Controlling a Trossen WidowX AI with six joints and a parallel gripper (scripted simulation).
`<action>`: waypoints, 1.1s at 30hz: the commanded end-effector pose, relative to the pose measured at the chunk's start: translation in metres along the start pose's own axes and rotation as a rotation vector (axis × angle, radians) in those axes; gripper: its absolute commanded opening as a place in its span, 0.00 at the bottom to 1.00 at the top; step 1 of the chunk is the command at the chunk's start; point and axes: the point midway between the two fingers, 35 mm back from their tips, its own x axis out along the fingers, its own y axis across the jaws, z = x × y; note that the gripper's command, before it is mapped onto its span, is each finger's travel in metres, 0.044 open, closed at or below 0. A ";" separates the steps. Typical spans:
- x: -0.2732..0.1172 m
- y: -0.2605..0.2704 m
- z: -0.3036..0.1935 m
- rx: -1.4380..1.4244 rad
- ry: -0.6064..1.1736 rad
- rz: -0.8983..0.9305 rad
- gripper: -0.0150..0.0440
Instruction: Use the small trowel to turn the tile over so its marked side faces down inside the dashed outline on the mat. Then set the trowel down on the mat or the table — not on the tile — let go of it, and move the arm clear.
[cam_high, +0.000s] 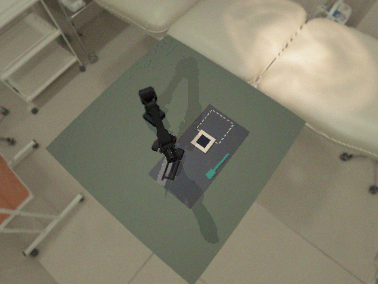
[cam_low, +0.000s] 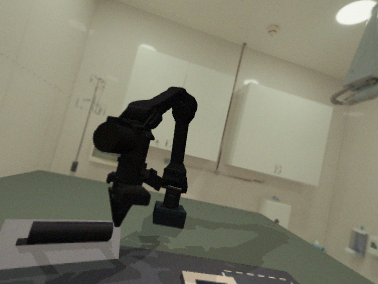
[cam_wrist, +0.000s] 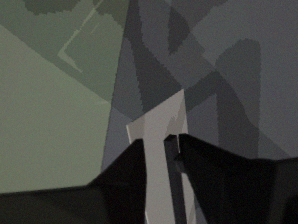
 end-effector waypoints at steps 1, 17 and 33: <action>0.000 0.009 -0.001 -0.002 0.005 0.003 0.42; -0.004 -0.013 -0.001 0.002 0.000 -0.003 0.42; -0.019 -0.078 0.001 -0.001 0.004 -0.007 0.42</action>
